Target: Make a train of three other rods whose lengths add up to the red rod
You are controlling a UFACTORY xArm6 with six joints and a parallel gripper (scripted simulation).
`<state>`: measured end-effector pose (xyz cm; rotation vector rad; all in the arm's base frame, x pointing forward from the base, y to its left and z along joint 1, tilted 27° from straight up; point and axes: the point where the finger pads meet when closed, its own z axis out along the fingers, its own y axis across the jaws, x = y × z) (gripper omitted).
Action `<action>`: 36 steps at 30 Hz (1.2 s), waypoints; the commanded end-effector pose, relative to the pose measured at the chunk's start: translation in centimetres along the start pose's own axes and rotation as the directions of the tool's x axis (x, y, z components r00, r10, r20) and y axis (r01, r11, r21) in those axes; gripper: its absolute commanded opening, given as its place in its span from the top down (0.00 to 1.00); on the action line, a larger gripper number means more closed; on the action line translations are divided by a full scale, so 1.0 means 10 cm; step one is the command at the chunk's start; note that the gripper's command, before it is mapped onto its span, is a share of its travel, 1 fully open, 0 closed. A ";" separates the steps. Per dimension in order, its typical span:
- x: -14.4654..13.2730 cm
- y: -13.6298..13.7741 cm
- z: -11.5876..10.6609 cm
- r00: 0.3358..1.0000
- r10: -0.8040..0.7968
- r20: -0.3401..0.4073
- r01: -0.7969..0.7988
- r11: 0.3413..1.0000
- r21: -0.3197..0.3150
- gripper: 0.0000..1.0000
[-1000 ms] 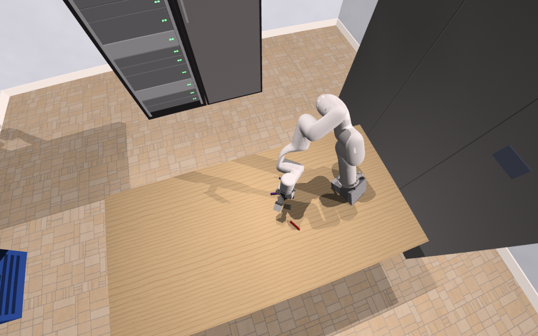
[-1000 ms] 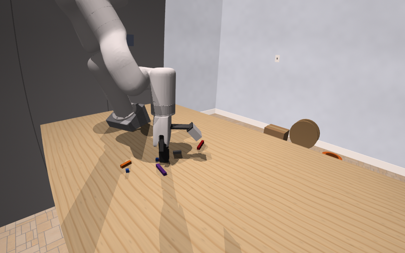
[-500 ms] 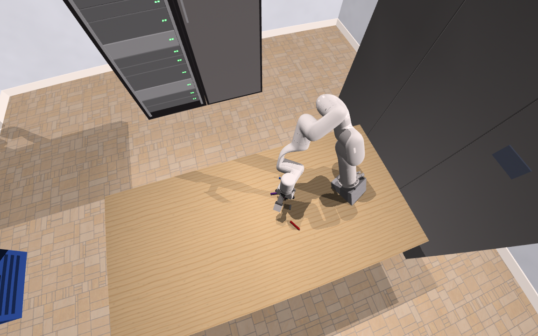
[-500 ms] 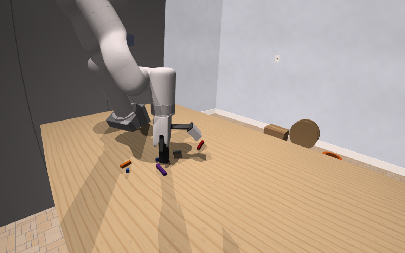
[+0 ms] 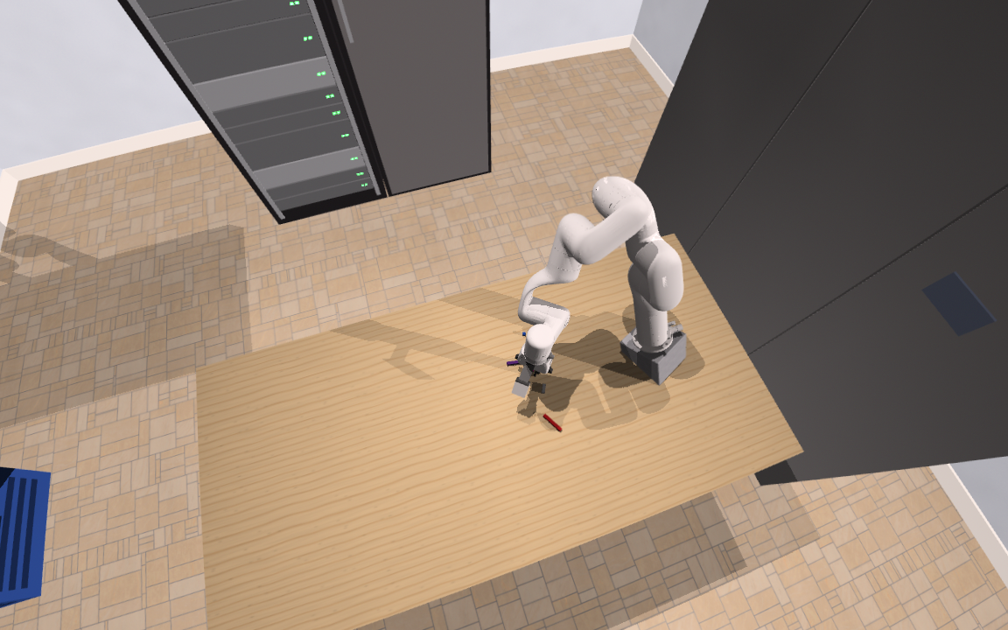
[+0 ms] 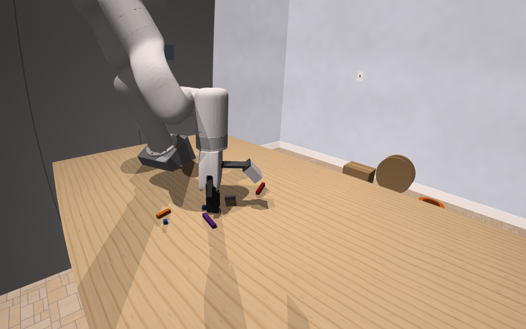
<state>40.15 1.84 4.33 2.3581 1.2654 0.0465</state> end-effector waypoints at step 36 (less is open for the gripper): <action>0.01 0.01 -0.91 1.000 0.001 -0.003 -0.001 1.000 -0.002 0.00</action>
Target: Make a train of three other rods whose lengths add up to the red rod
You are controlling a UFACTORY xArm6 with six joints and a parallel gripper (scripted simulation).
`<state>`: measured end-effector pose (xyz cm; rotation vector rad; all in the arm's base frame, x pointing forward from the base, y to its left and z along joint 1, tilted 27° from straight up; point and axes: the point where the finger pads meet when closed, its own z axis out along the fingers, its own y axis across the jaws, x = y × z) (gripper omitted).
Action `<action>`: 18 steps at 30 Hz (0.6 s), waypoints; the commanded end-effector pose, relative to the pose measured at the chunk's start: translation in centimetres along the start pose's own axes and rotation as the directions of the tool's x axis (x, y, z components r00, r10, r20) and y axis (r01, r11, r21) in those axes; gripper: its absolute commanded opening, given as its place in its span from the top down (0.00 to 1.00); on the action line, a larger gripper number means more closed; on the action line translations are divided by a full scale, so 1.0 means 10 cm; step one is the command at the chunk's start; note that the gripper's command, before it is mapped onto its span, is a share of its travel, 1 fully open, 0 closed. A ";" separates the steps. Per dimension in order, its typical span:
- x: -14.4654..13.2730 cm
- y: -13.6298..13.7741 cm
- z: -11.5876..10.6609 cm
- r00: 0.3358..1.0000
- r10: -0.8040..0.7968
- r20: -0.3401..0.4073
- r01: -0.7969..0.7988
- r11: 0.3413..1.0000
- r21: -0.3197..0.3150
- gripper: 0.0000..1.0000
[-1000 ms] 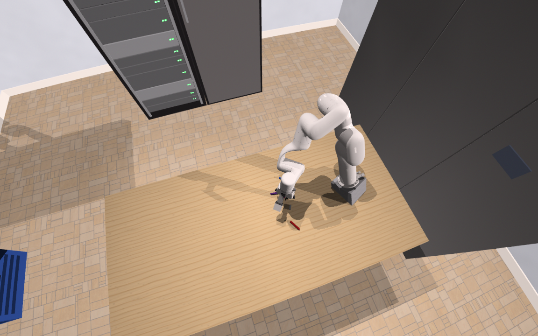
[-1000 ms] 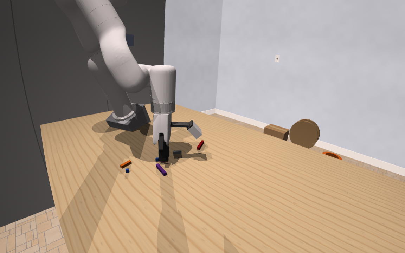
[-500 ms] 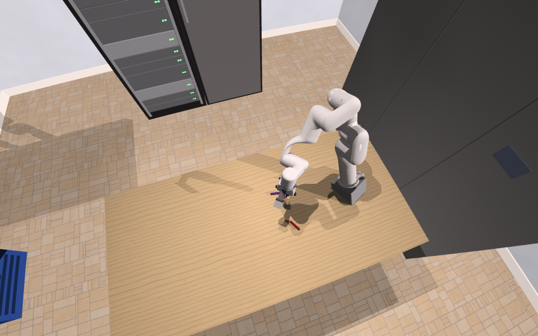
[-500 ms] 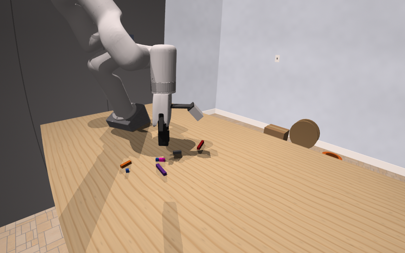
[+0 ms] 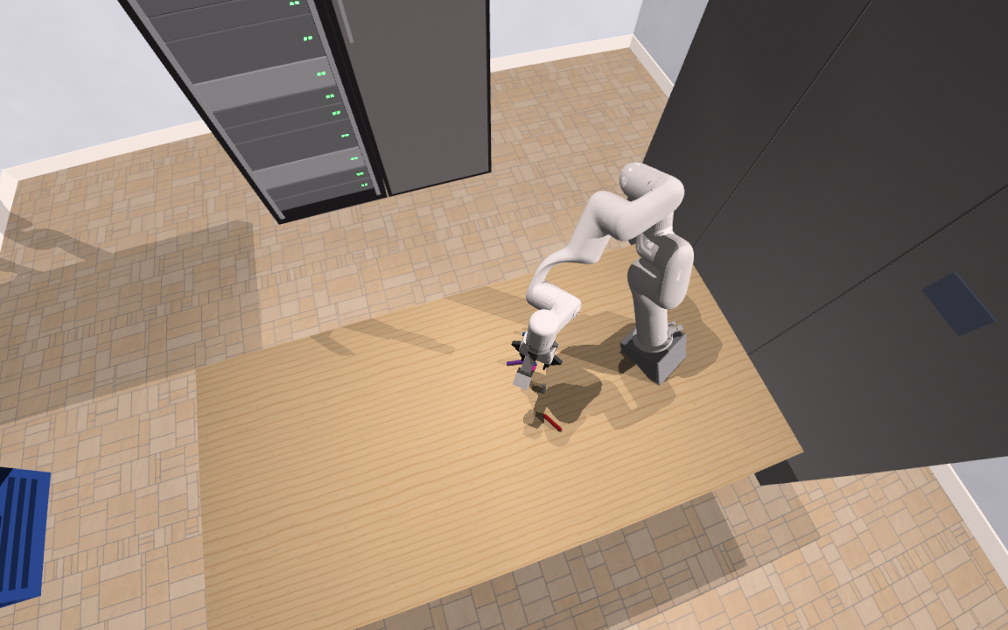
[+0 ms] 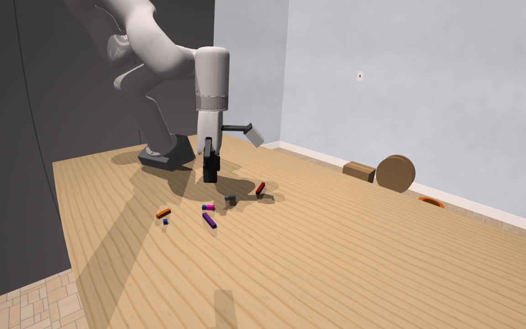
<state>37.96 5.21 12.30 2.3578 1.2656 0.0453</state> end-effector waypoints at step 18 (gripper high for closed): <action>0.00 0.02 -0.01 1.000 0.020 -0.004 -0.020 1.000 -0.002 0.00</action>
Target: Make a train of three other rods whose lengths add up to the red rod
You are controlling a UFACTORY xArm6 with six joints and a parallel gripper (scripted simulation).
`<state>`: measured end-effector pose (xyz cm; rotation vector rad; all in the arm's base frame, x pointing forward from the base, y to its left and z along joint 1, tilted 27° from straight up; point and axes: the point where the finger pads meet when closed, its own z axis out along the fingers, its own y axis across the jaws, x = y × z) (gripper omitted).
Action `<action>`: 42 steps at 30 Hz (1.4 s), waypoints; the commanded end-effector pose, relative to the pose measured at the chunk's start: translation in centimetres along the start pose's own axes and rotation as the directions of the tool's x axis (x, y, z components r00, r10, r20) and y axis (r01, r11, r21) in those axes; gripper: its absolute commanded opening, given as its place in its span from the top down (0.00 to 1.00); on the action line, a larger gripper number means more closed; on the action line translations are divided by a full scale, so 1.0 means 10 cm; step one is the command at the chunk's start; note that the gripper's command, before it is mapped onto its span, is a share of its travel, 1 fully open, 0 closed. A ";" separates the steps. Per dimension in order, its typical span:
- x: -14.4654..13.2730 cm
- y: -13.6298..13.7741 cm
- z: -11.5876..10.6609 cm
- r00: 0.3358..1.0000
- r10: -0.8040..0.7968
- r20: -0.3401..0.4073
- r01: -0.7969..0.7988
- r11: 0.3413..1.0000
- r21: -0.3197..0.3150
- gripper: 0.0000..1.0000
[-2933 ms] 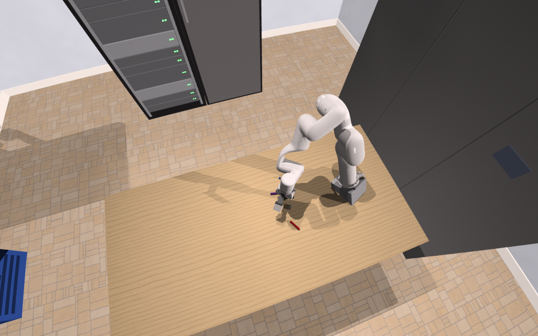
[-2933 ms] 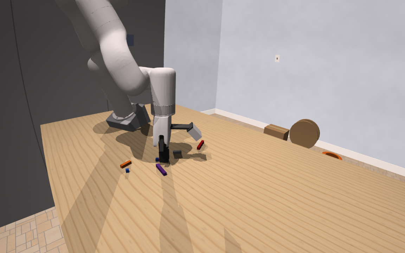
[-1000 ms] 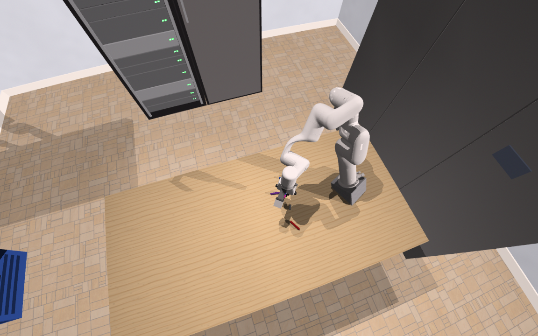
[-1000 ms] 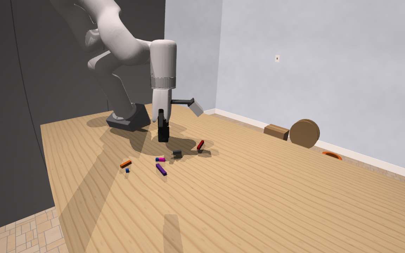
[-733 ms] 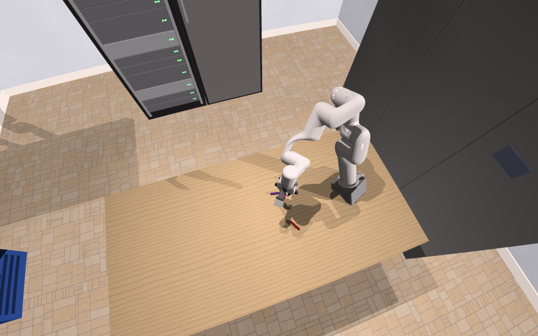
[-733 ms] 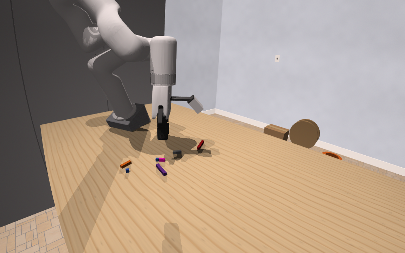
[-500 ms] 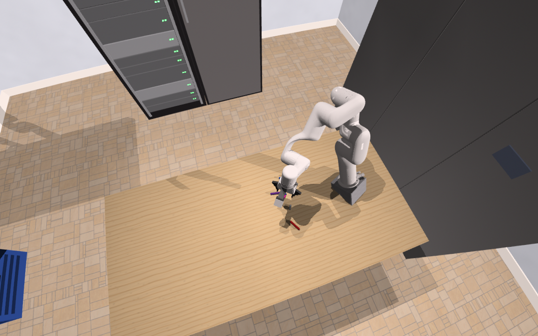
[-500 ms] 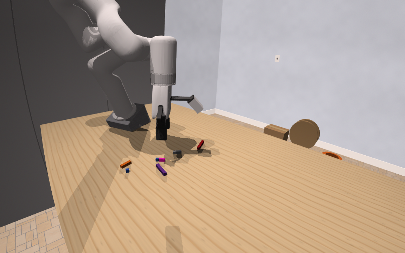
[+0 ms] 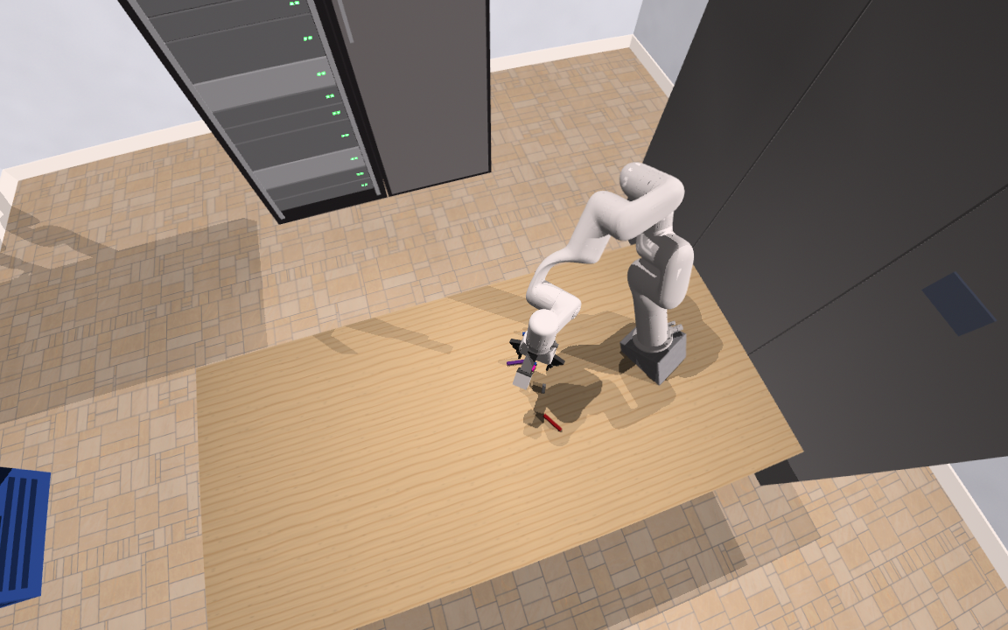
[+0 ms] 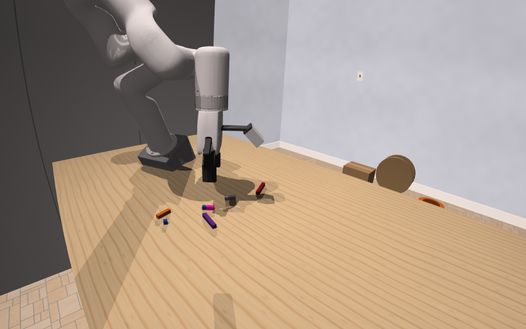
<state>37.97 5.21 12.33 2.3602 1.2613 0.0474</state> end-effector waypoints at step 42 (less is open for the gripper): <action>-0.83 0.32 0.16 0.139 0.990 0.005 -0.990 0.139 0.007 0.00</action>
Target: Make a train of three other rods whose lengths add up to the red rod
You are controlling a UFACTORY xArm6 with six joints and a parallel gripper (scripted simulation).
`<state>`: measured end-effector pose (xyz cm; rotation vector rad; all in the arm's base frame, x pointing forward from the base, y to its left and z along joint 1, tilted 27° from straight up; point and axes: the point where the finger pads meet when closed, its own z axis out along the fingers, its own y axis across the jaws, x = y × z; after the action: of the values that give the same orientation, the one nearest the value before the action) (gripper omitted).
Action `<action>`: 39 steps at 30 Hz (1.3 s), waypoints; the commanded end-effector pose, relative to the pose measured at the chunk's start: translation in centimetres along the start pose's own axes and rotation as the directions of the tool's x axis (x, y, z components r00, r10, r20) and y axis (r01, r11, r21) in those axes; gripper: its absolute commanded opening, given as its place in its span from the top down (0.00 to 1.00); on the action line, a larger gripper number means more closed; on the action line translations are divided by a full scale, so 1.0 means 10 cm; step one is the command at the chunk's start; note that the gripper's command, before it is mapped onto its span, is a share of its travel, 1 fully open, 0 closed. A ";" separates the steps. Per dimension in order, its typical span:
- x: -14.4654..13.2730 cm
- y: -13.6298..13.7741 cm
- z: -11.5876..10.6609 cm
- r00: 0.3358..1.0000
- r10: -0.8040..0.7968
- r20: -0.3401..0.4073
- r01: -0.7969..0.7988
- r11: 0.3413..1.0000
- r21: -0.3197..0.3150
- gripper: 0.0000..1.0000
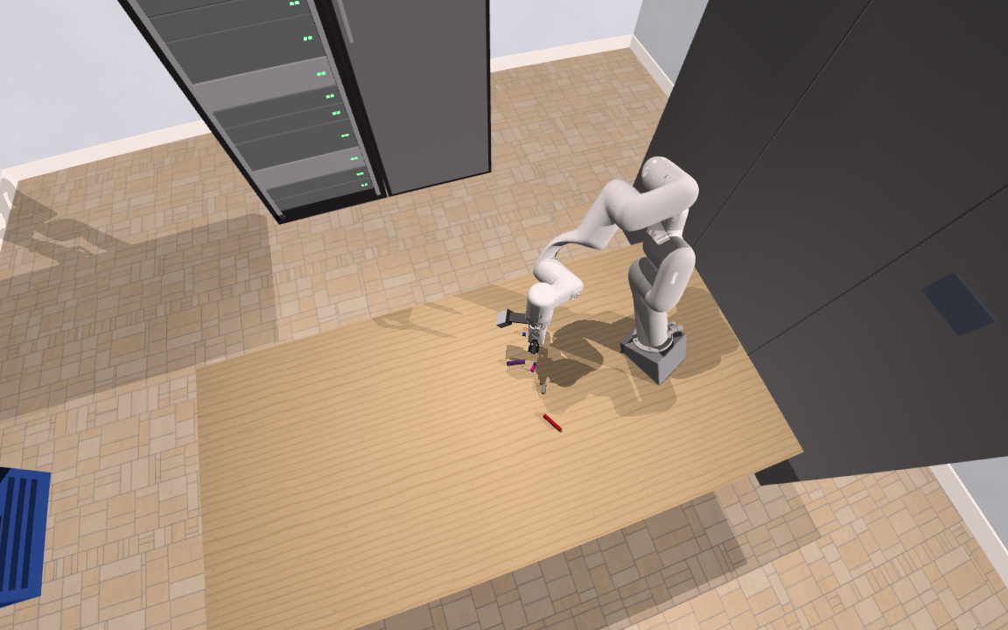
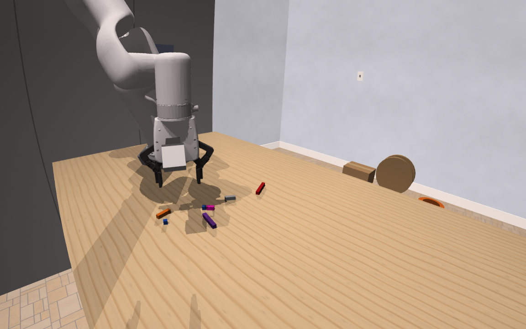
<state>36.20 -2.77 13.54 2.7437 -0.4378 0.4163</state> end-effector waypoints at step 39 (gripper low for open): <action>-0.04 0.51 0.07 0.650 0.759 -0.021 -0.759 0.651 0.007 0.76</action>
<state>34.19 -7.48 14.07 2.4020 -1.6048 0.6262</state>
